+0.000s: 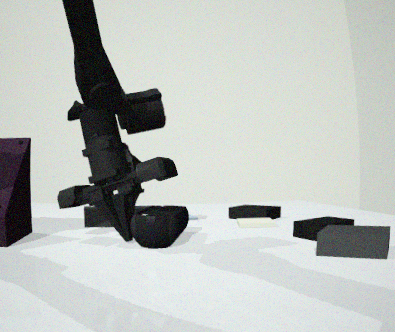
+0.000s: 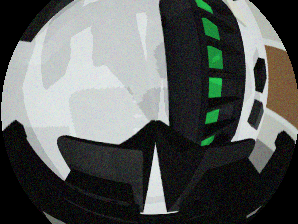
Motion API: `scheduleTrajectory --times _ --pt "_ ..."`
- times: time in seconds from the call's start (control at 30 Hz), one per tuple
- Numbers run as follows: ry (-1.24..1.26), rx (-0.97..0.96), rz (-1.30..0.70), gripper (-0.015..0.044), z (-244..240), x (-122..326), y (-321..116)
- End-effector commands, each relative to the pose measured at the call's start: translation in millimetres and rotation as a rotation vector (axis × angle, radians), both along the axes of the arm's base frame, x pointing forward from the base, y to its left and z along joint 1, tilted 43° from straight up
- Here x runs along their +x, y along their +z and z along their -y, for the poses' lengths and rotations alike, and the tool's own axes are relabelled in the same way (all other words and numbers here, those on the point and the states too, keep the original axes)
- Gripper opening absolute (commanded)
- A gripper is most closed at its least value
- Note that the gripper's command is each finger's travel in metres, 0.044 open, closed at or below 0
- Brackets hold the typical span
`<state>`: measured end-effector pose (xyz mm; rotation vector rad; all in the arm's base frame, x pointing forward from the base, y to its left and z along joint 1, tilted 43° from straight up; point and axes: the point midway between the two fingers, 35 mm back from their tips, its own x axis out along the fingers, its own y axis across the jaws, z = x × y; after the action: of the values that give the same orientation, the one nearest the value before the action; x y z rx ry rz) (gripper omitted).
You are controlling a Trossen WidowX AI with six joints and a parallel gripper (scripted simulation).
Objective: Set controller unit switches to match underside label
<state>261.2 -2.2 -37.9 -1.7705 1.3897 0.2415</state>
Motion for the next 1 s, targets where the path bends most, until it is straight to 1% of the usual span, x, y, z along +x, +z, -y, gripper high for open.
scheduleTrajectory --times 0.0,0.2,0.3,0.43,0.5,0.77,0.97 --pt "-0.013 0.007 0.025 0.0000 0.8 10.9 2.4" --pt "-0.013 0.007 0.025 0.0000 0.5 13.7 2.6" --pt "-0.002 0.011 0.005 0.0000 -12.5 -5.6 5.5" --pt "-0.012 0.012 0.019 0.0000 -38.5 -35.6 24.6" --pt "-0.014 0.008 0.023 0.0000 -41.8 -40.7 28.6" --pt "-0.011 0.008 0.020 0.0000 -41.7 -40.1 28.8" --pt "0.073 -0.004 -0.053 0.0000 -34.4 -17.9 38.8"
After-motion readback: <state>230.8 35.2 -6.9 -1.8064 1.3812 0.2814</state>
